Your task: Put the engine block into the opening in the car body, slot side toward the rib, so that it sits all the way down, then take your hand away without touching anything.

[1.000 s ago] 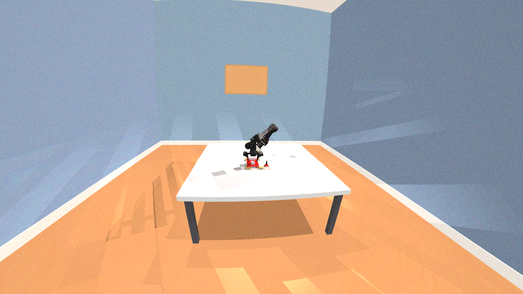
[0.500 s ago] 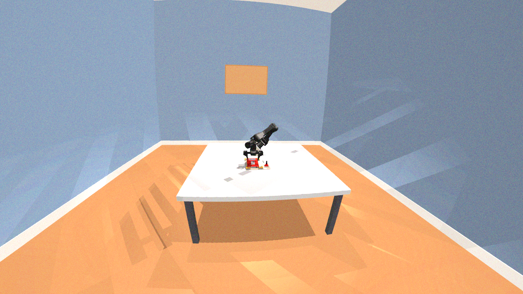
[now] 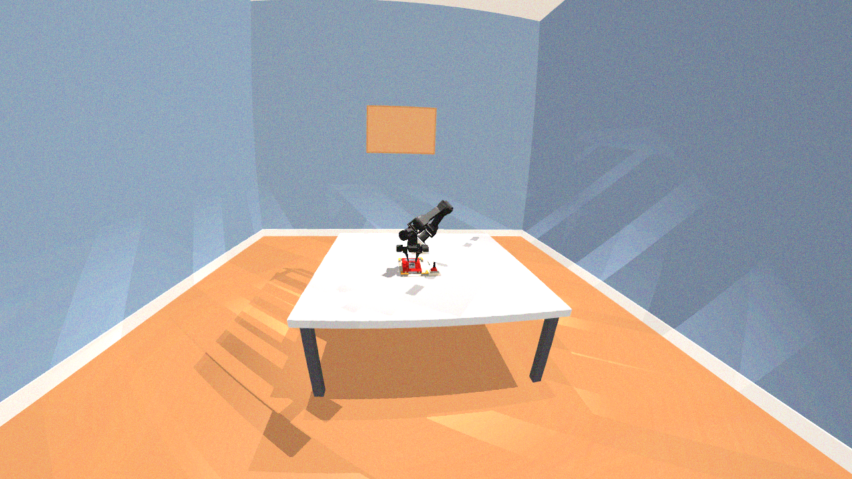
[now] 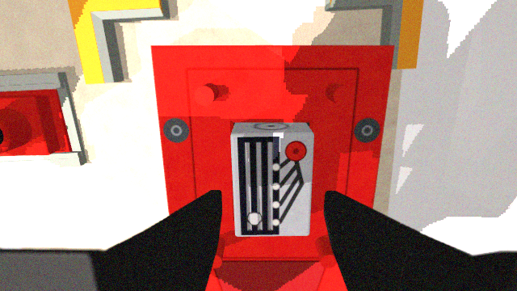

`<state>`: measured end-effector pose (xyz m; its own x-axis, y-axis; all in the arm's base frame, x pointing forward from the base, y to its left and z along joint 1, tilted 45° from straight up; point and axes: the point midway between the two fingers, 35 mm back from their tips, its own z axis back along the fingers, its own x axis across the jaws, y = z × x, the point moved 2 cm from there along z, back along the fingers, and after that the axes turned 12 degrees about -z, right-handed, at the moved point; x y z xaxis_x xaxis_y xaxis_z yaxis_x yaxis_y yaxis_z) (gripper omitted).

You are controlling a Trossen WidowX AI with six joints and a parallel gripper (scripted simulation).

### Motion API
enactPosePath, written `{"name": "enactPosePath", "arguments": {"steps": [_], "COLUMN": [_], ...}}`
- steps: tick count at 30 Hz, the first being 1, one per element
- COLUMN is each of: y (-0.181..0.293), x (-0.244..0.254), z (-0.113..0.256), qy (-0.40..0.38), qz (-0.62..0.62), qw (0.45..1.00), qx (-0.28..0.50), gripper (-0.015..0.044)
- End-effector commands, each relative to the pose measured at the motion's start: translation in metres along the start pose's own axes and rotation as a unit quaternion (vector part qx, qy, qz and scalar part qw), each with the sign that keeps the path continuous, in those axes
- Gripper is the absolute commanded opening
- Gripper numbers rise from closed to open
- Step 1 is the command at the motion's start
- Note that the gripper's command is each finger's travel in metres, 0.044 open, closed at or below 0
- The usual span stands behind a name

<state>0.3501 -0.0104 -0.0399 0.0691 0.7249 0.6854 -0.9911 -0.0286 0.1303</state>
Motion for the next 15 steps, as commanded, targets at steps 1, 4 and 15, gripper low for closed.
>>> {"name": "enactPosePath", "arguments": {"steps": [1, 4, 15], "y": [0.0003, 0.0003, 0.0003], "x": [-0.0003, -0.0003, -0.0003], "z": [0.0004, 0.0004, 0.0002], "qy": [0.001, 0.001, 0.001], "qz": [0.002, 0.002, 0.002], "qw": [1.000, 1.000, 1.000], "qx": [0.001, 0.001, 0.001], "gripper": [0.0099, 0.0020, 0.0000]}}
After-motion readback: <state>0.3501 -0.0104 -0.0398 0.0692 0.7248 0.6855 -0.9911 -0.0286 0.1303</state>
